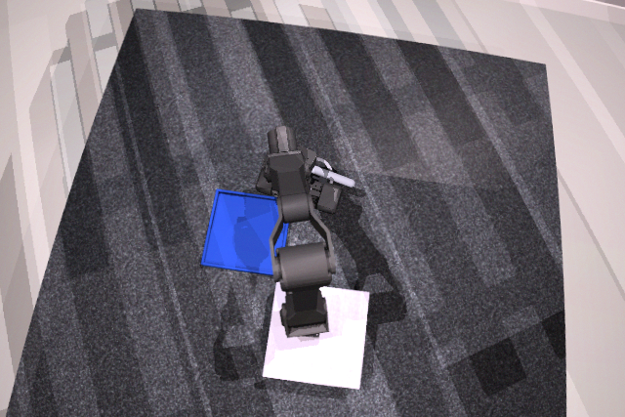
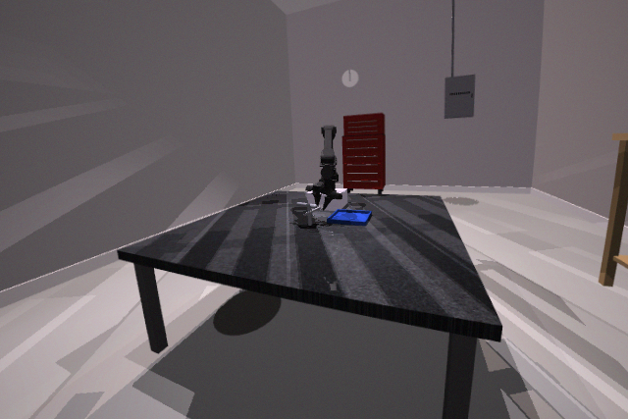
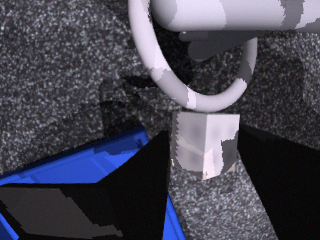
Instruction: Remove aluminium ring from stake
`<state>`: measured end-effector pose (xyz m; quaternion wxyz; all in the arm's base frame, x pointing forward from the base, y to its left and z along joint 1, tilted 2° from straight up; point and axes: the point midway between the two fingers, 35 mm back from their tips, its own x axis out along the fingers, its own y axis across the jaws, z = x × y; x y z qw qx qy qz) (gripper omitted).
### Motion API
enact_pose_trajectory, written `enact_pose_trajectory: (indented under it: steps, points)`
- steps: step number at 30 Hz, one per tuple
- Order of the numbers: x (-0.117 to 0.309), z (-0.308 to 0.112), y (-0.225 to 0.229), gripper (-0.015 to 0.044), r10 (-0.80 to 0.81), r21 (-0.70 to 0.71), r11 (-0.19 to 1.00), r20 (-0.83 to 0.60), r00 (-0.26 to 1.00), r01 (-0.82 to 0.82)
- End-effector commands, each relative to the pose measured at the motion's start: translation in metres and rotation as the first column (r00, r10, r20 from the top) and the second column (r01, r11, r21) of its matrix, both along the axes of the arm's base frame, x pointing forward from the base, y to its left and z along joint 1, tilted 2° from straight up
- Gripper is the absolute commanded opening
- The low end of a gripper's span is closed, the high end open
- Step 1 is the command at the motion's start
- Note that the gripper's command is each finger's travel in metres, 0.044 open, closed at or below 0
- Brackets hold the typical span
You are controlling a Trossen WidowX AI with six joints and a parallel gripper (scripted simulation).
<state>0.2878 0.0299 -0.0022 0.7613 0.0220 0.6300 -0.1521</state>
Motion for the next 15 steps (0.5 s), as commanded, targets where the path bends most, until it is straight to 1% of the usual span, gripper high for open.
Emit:
enact_pose_trajectory:
  steps: [1,15]
  points:
    - [0.0008,0.0042,0.0017,0.0000,-0.004,0.020,1.000,0.012,1.000,0.003]
    - [-0.0002,0.0132,-0.0028,0.0000,-0.006,0.088,0.996,0.032,0.999,0.004]
